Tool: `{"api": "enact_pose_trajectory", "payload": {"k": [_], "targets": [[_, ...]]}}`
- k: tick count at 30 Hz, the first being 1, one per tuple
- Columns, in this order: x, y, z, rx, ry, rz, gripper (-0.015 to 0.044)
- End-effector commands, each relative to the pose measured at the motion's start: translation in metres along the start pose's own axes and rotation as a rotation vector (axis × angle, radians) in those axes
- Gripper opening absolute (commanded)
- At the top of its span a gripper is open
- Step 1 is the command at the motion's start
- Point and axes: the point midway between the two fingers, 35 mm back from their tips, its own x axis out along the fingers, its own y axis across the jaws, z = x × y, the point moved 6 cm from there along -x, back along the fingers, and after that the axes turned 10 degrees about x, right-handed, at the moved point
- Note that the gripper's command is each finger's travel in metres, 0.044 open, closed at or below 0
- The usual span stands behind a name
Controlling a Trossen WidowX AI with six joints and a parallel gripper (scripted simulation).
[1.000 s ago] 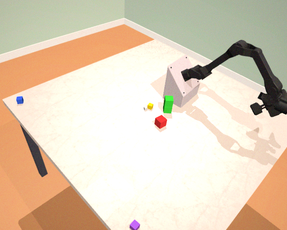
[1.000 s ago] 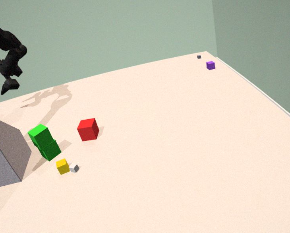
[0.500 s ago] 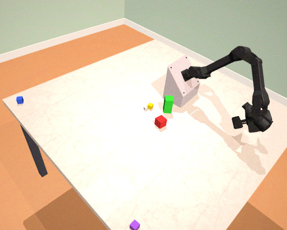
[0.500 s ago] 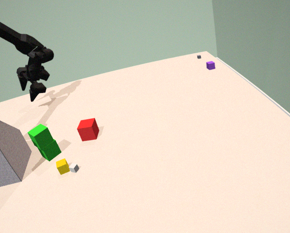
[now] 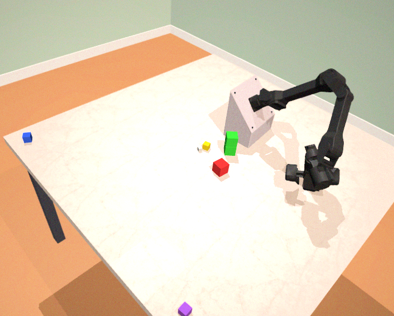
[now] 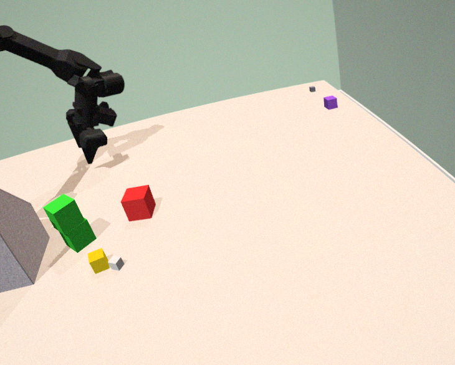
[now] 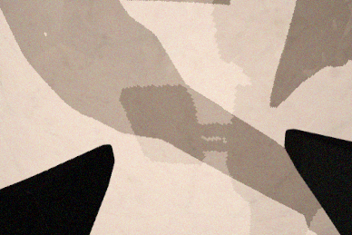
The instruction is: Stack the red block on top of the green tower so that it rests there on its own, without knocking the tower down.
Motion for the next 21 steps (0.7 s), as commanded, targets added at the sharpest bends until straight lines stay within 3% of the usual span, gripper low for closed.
{"api": "enact_pose_trajectory", "payload": {"k": [1,21], "targets": [[-0.01,-0.034,0.017,0.067,-0.04,-0.034,0.044],[-0.097,-0.189,0.043,0.372,-0.256,-0.106,0.044]]}}
